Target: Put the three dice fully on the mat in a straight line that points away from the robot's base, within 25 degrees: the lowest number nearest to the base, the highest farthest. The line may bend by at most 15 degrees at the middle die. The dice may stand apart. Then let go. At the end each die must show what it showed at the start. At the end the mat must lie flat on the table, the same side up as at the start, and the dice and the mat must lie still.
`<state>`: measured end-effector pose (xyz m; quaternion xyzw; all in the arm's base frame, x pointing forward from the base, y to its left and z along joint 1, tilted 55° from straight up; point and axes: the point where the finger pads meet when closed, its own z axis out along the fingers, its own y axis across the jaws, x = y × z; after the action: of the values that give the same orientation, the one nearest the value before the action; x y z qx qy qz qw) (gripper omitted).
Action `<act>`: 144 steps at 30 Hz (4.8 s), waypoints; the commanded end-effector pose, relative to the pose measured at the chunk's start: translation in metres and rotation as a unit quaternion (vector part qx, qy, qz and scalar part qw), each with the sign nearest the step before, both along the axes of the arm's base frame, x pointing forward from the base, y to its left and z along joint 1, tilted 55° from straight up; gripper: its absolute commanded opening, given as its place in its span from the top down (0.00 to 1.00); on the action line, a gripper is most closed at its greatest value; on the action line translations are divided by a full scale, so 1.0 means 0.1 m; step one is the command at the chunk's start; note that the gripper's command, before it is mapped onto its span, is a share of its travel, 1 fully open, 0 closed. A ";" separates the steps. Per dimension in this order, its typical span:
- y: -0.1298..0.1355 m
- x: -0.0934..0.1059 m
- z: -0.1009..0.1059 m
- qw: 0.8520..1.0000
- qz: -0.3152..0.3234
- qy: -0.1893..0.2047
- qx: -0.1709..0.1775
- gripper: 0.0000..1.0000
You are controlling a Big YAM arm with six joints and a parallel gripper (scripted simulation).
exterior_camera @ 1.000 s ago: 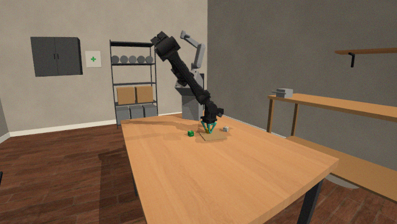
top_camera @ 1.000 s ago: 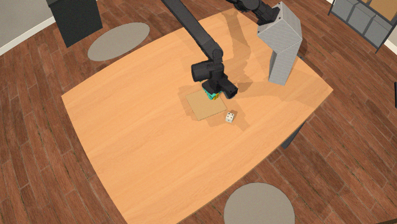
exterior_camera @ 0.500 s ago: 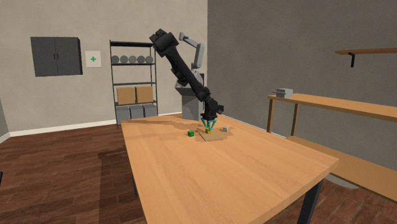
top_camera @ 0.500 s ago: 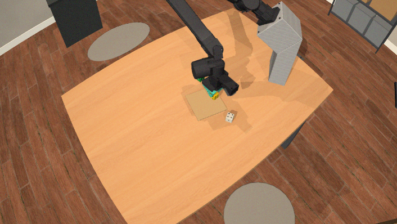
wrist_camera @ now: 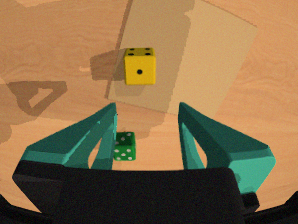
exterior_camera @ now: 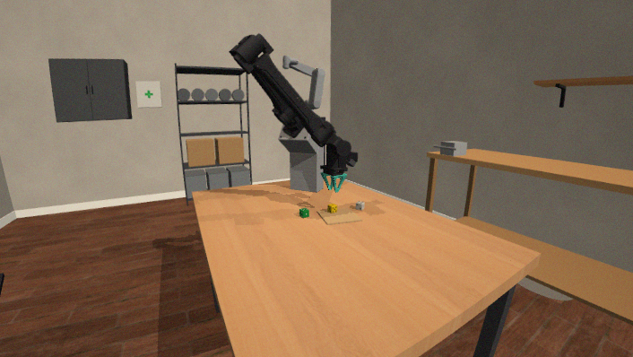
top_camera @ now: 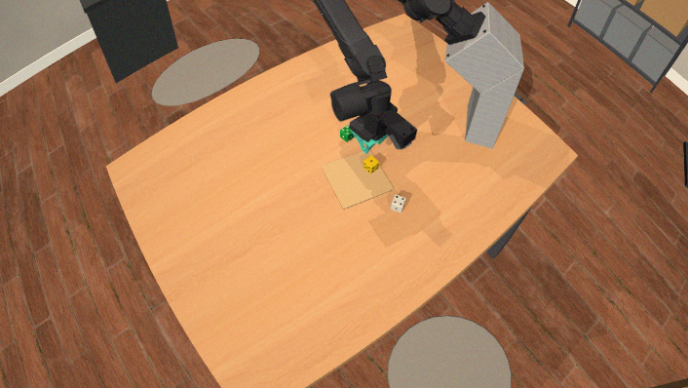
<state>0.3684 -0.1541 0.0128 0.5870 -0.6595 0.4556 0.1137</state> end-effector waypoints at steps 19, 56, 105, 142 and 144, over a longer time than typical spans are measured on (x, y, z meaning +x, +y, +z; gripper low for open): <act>0.03 -0.09 -0.04 1.000 -0.012 0.003 0.008 0.00; 0.70 0.46 -0.60 0.919 -0.224 -0.283 0.158 0.00; 0.83 0.57 -0.78 0.848 -0.302 -0.385 0.202 0.55; 0.58 0.70 -0.99 0.850 -0.302 -0.382 0.201 0.55; 0.56 0.71 -1.01 0.850 -0.302 -0.382 0.201 0.55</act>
<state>0.4365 -0.0922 -0.0844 0.1464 -0.8733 0.4437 -0.1377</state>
